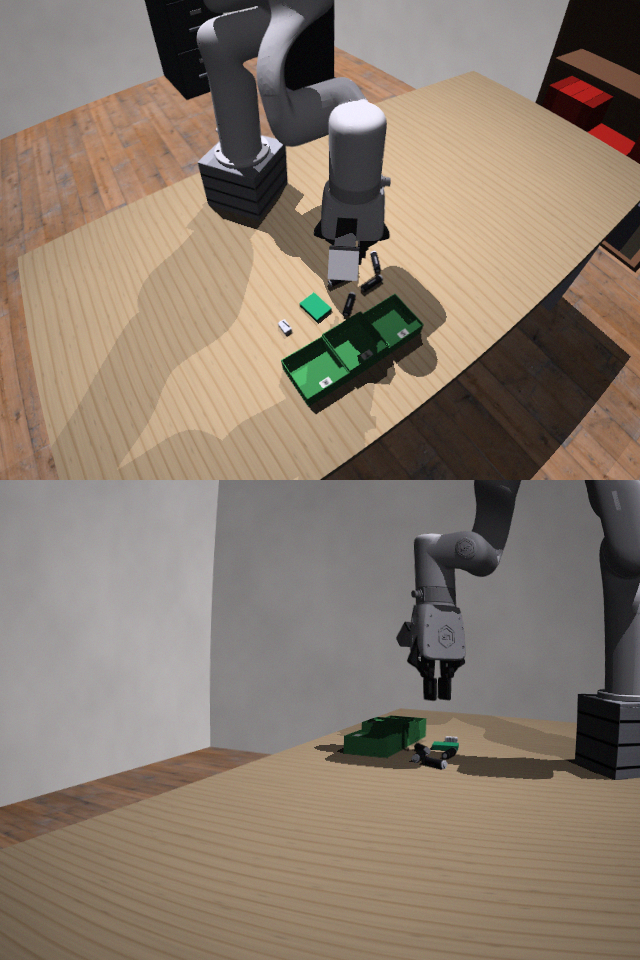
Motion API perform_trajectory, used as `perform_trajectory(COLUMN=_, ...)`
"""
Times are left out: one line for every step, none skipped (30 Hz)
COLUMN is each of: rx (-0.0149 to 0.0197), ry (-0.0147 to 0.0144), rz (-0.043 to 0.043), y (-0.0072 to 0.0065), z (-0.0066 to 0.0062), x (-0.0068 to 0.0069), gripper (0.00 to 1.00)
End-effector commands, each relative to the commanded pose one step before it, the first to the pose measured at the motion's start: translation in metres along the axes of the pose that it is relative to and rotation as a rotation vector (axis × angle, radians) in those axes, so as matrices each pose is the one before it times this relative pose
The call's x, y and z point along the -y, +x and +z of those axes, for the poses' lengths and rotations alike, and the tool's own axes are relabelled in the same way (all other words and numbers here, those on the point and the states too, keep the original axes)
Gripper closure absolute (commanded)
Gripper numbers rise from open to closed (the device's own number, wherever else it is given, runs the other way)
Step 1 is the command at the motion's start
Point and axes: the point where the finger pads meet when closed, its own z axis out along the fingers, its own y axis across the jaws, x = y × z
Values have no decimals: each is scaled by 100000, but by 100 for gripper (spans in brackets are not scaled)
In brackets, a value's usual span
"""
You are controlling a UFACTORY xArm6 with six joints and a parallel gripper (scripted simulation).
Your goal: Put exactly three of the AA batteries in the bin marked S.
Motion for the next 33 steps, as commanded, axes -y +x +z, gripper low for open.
perform_trajectory(rx=-1533, ry=517, rz=15630, y=-1949, z=2642, x=-1770, gripper=72)
perform_trajectory(rx=143, ry=-37, rz=3258, y=0, z=0, x=0, gripper=72)
perform_trajectory(rx=138, ry=-52, rz=3268, y=0, z=0, x=0, gripper=72)
perform_trajectory(rx=171, ry=-97, rz=3264, y=0, z=0, x=0, gripper=72)
perform_trajectory(rx=159, ry=-74, rz=3257, y=1, z=1, x=-1, gripper=72)
perform_trajectory(rx=0, ry=0, rz=0, y=0, z=0, x=0, gripper=72)
perform_trajectory(rx=0, ry=0, rz=0, y=0, z=0, x=0, gripper=72)
perform_trajectory(rx=-83, ry=393, rz=9307, y=-1, z=-1, x=1, gripper=72)
perform_trajectory(rx=41, ry=165, rz=2320, y=2, z=2, x=-1, gripper=72)
perform_trajectory(rx=27, ry=207, rz=2640, y=2, z=2, x=-2, gripper=72)
perform_trajectory(rx=24, ry=238, rz=3095, y=-5, z=-5, x=4, gripper=72)
perform_trajectory(rx=43, ry=230, rz=3262, y=0, z=0, x=0, gripper=72)
perform_trajectory(rx=59, ry=208, rz=3275, y=0, z=0, x=0, gripper=72)
perform_trajectory(rx=41, ry=193, rz=3251, y=-5, z=0, x=-6, gripper=72)
perform_trajectory(rx=-20, ry=181, rz=3233, y=-4, z=0, x=-5, gripper=72)
perform_trajectory(rx=-25, ry=171, rz=3227, y=-3, z=0, x=-4, gripper=72)
perform_trajectory(rx=-36, ry=162, rz=3218, y=-3, z=0, x=-3, gripper=72)
perform_trajectory(rx=-49, ry=153, rz=3207, y=3, z=4, x=-4, gripper=72)
perform_trajectory(rx=-71, ry=141, rz=3195, y=-3, z=-2, x=0, gripper=72)
perform_trajectory(rx=-93, ry=129, rz=3183, y=-2, z=-1, x=0, gripper=72)
perform_trajectory(rx=-118, ry=116, rz=3168, y=-1, z=0, x=0, gripper=72)
perform_trajectory(rx=-150, ry=101, rz=3150, y=-1, z=0, x=1, gripper=72)
perform_trajectory(rx=0, ry=0, rz=0, y=0, z=0, x=0, gripper=72)
perform_trajectory(rx=0, ry=0, rz=0, y=0, z=0, x=0, gripper=72)
perform_trajectory(rx=-687, ry=183, rz=8945, y=-1, z=-1, x=2, gripper=72)
perform_trajectory(rx=-258, ry=14, rz=2231, y=5, z=5, x=1, gripper=72)
perform_trajectory(rx=-357, ry=-4, rz=2430, y=-2, z=-2, x=3, gripper=72)
perform_trajectory(rx=-518, ry=-41, rz=2759, y=-1, z=-1, x=2, gripper=72)
perform_trajectory(rx=-713, ry=-101, rz=2825, y=0, z=0, x=2, gripper=72)
perform_trajectory(rx=-319, ry=-55, rz=1000, y=0, z=0, x=2, gripper=72)
perform_trajectory(rx=0, ry=0, rz=0, y=0, z=0, x=2, gripper=72)
perform_trajectory(rx=0, ry=0, rz=0, y=0, z=0, x=2, gripper=72)
perform_trajectory(rx=4, ry=1, rz=-1, y=5, z=5, x=2, gripper=72)
